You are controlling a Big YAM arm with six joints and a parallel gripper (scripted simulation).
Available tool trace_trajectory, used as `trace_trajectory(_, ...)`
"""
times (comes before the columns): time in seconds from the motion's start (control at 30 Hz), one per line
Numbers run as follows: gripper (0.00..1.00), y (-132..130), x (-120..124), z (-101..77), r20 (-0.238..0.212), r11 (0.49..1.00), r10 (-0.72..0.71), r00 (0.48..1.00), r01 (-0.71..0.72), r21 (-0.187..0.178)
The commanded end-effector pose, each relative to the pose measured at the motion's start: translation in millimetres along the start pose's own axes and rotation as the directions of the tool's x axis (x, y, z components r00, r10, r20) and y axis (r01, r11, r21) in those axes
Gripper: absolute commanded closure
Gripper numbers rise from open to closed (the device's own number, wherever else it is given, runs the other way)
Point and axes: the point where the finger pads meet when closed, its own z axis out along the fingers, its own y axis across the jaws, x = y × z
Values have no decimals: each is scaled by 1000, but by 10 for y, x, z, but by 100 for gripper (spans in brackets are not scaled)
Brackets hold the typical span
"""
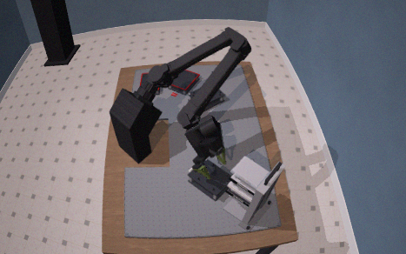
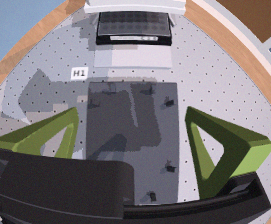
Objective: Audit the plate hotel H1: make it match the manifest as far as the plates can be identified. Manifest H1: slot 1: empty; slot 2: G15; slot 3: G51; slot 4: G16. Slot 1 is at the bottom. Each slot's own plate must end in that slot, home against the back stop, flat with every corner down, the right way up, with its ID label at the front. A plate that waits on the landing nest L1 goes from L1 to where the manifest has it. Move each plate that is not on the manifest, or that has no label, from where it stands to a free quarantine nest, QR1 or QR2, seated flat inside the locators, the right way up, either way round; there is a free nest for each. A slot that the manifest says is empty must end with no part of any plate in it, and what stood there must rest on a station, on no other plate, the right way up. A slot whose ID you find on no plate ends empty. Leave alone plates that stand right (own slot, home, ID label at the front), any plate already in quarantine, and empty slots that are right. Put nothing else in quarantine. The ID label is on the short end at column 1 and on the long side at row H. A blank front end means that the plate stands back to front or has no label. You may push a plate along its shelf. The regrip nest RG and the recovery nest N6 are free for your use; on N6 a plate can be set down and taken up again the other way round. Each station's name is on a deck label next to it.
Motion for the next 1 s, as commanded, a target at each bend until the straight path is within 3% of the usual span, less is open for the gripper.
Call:
trace_trajectory(0.0,0,23,7,61,8,1000,9,1000,-8,-11)
trace_trajectory(0.13,0,22,64,99,8,1000,9,1000,-9,-11)
trace_trajectory(0.23,0,-13,14,95,17,1000,16,1000,-16,-5)
trace_trajectory(0.27,0,1,-102,71,31,1000,21,999,-21,-2)
trace_trajectory(0.6,0,1,-51,262,-1,1000,21,1000,-21,0)
trace_trajectory(0.87,0,12,-120,345,0,1000,19,1000,-19,-2)
trace_trajectory(0.97,0,-3,-177,294,19,1000,8,1000,-8,-3)
